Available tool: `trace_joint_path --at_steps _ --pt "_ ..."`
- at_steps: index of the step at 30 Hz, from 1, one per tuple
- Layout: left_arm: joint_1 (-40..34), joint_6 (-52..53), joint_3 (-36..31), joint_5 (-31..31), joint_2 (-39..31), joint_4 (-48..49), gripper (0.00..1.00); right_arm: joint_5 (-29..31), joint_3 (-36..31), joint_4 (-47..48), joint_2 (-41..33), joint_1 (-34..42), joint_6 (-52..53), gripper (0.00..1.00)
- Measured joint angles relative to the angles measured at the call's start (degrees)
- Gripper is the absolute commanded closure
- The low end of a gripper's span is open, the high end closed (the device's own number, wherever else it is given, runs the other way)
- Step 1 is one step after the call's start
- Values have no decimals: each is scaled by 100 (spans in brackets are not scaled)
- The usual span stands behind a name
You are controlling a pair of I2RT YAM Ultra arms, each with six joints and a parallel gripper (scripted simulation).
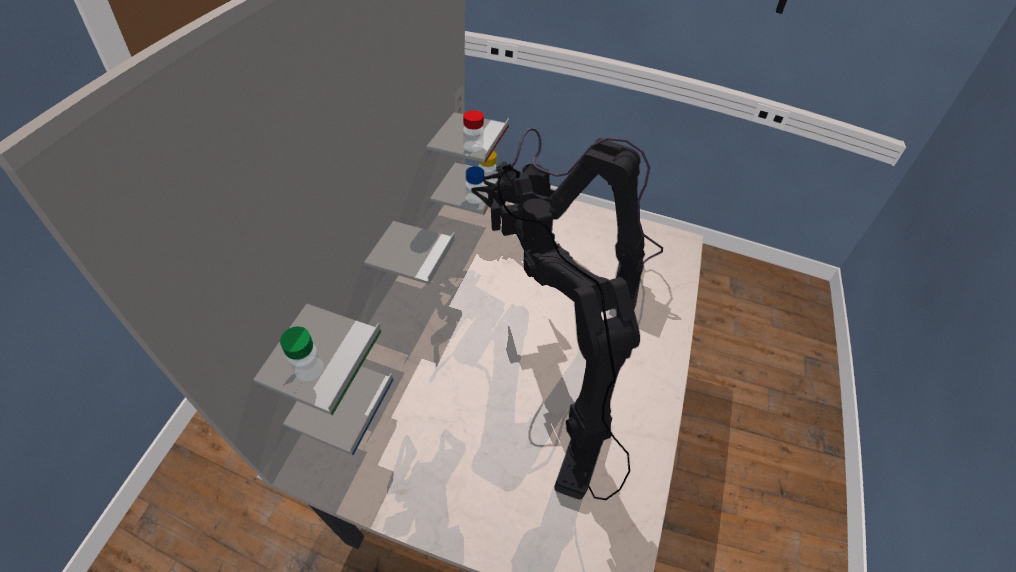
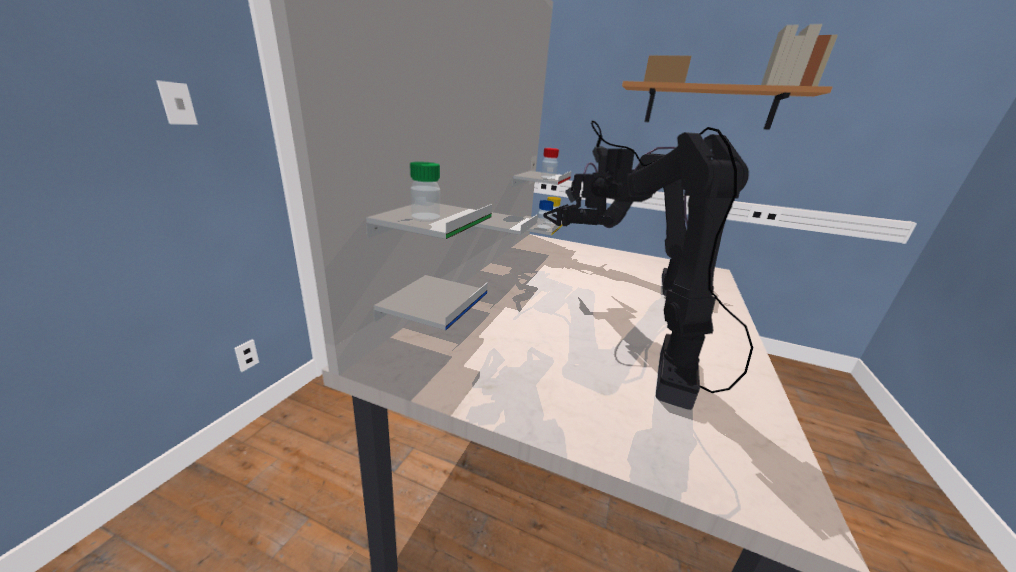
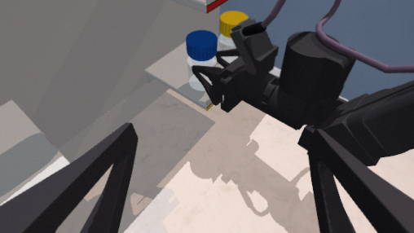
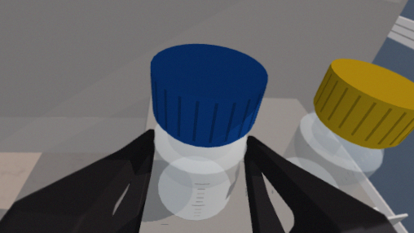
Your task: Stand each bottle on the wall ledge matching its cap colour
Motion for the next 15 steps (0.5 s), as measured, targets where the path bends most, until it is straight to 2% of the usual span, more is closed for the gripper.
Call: trace_joint_path --at_steps 15 --pt "0 0 0 0 0 0 0 -122 -190 87 -114 -11 -13 50"
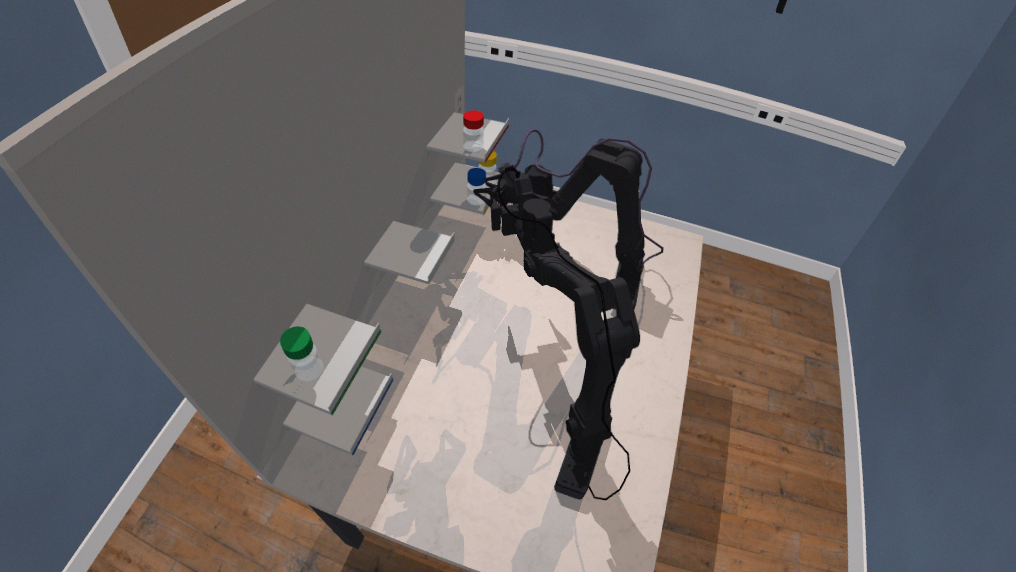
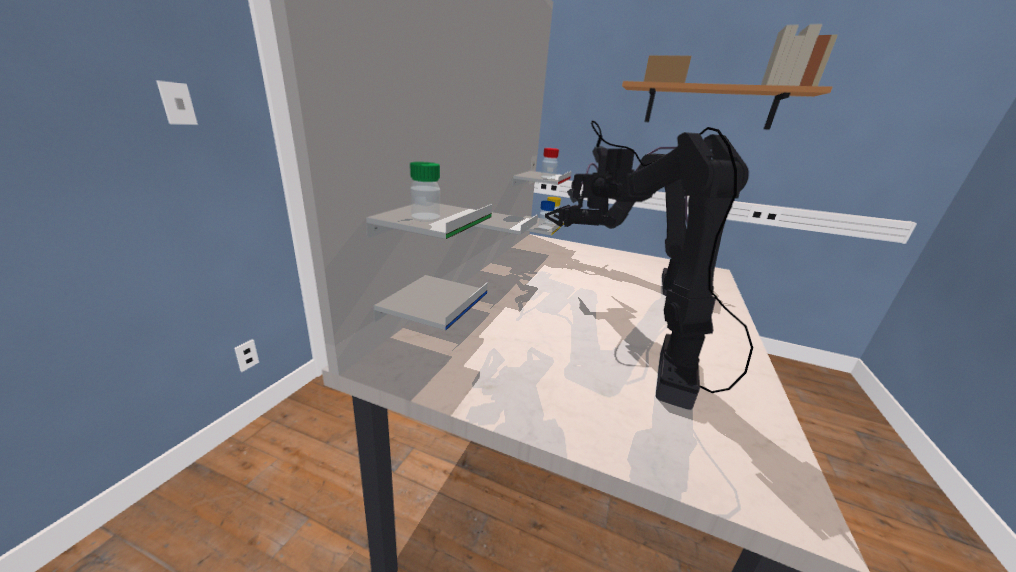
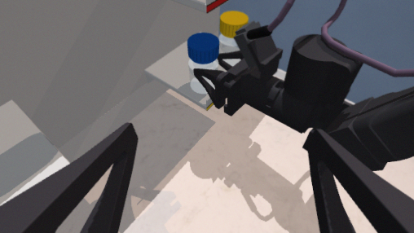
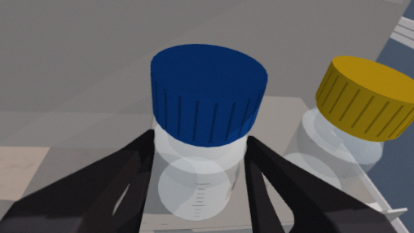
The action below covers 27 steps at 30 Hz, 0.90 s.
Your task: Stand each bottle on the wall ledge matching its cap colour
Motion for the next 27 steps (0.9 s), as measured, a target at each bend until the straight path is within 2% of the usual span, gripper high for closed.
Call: trace_joint_path --at_steps 7,17,27 --pt "0 0 0 0 0 0 0 -26 -2 -249 -142 2 0 50" --pt "0 0 0 0 0 0 0 -57 382 -1414 -1128 2 0 50" --pt "0 0 0 0 0 0 0 -63 457 -1759 -1158 2 0 50"
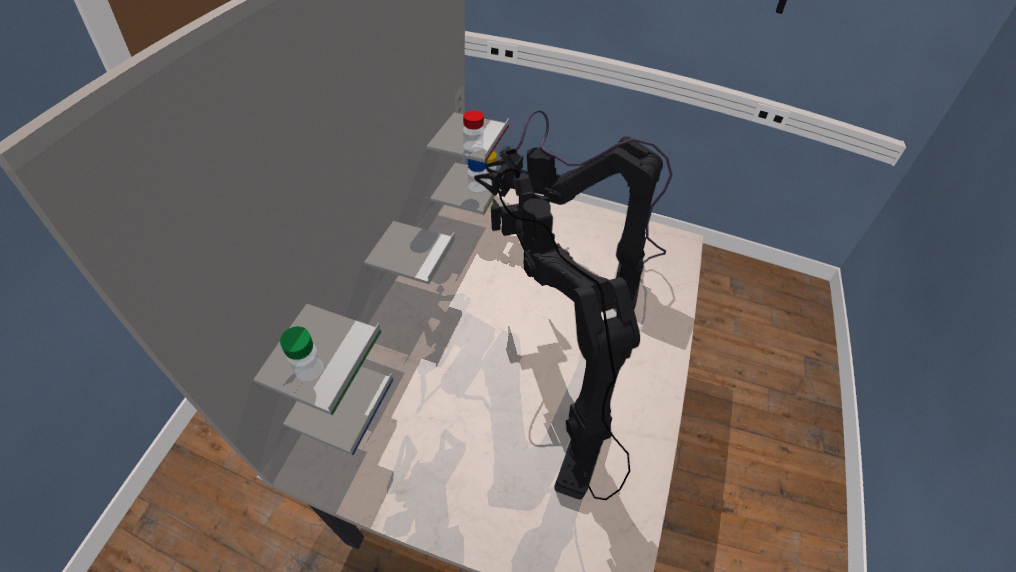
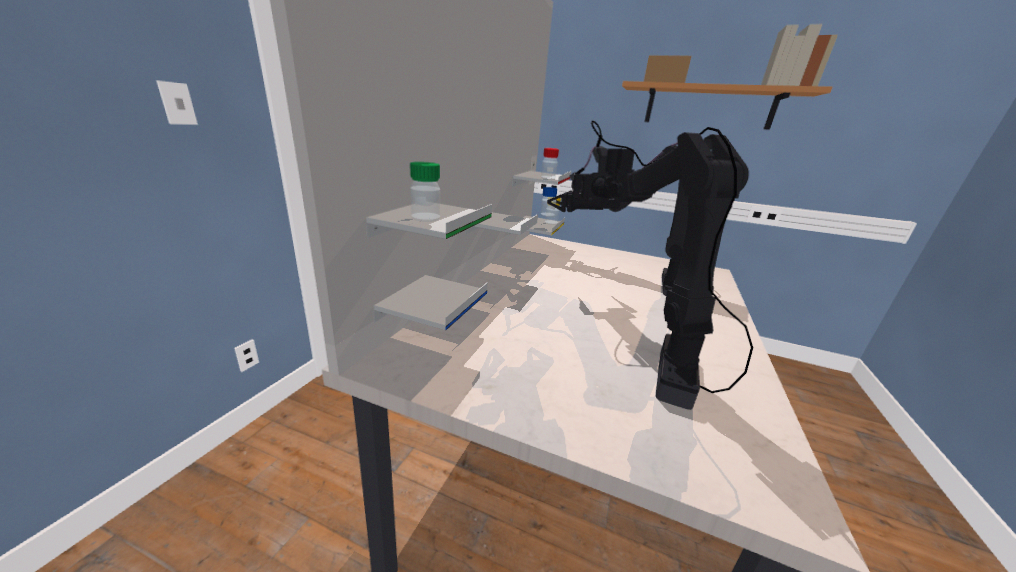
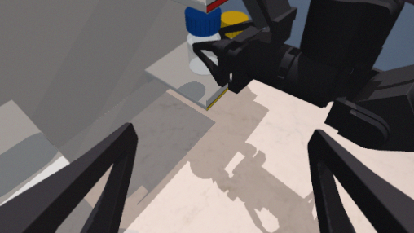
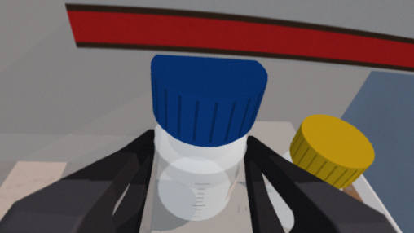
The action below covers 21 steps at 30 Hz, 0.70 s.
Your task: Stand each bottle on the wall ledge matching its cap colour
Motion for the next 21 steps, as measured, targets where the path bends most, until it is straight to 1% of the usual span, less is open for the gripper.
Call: trace_joint_path --at_steps 7,13,21 --pt "0 0 0 0 0 0 0 -2 -7 -28 0 0 0 50" --pt "0 0 0 0 0 0 0 -7 -140 -142 -2 -20 2 50" --pt "0 0 0 0 0 0 0 -15 -367 -160 -245 -50 0 50"
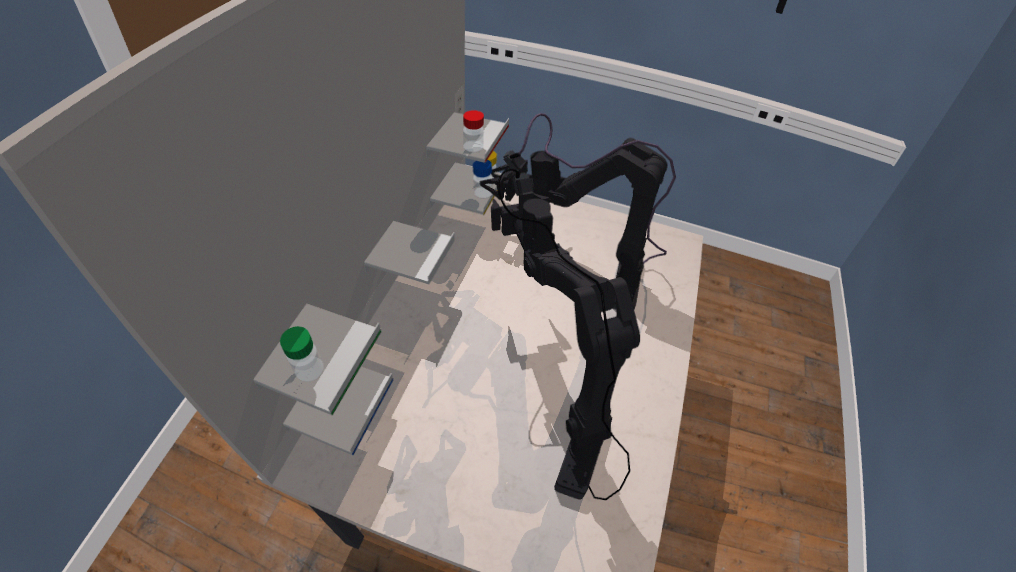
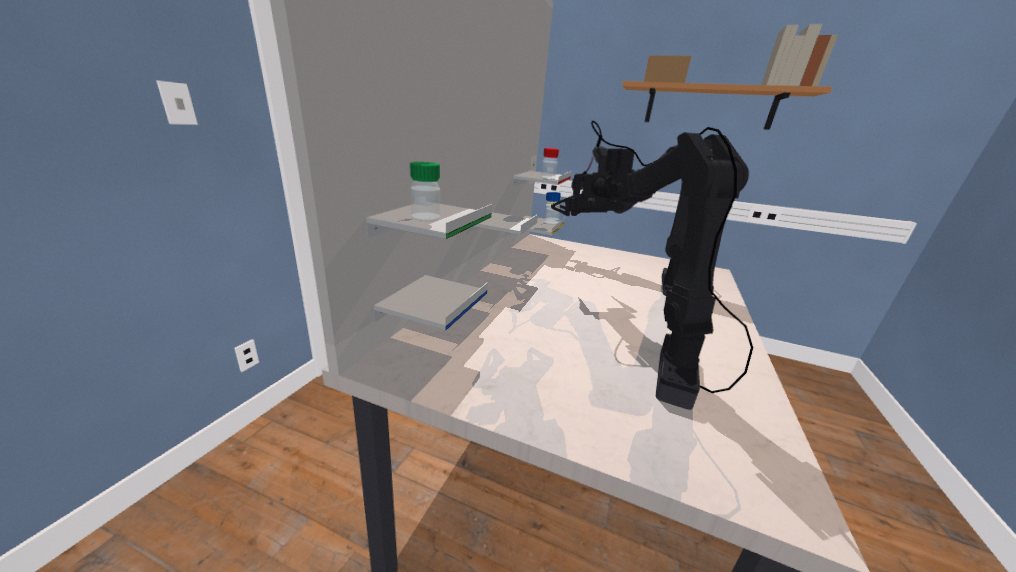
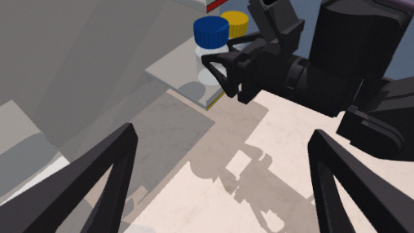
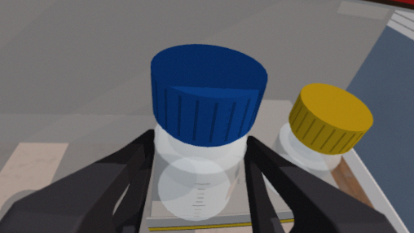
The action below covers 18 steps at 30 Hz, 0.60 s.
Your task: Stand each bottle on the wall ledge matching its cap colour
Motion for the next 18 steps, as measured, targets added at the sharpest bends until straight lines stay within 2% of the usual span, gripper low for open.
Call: trace_joint_path --at_steps 18 --pt "0 0 0 0 0 0 0 -66 -774 -151 -761 -92 -2 50"
